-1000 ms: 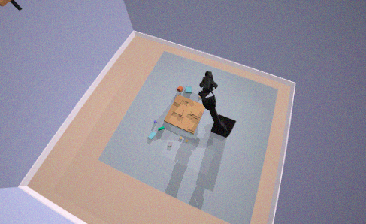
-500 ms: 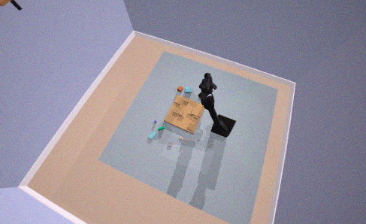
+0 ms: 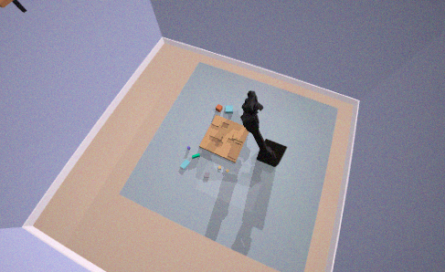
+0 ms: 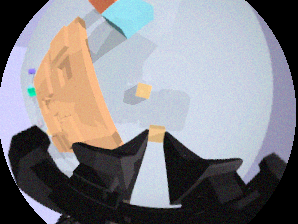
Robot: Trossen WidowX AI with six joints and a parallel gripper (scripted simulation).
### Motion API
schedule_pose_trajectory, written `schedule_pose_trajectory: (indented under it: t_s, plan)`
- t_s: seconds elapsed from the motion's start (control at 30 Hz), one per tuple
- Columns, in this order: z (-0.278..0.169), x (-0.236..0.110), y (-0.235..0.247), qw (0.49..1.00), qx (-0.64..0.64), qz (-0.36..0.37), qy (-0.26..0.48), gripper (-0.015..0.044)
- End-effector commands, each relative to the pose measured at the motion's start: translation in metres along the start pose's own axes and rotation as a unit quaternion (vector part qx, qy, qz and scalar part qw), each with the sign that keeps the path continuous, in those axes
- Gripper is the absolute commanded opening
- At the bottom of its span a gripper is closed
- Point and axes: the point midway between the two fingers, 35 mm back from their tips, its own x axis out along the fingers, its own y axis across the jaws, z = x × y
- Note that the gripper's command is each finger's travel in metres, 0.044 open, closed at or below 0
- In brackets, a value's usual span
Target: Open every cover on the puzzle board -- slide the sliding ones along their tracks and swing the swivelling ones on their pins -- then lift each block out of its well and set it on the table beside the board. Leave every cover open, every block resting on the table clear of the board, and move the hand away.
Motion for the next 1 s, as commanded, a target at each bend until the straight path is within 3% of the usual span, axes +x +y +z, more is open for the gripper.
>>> schedule_pose_trajectory:
  t_s: [0.0,0.7,0.97]
  plan:
    - [-0.003,0.008,0.001,1.0,0.003,0.004,0.002,0.008]
    - [-0.007,0.036,0.003,1.0,0.003,0.005,0.003,0.008]
    - [-0.005,0.033,0.002,1.0,0.0,0.002,0.002,0.029]
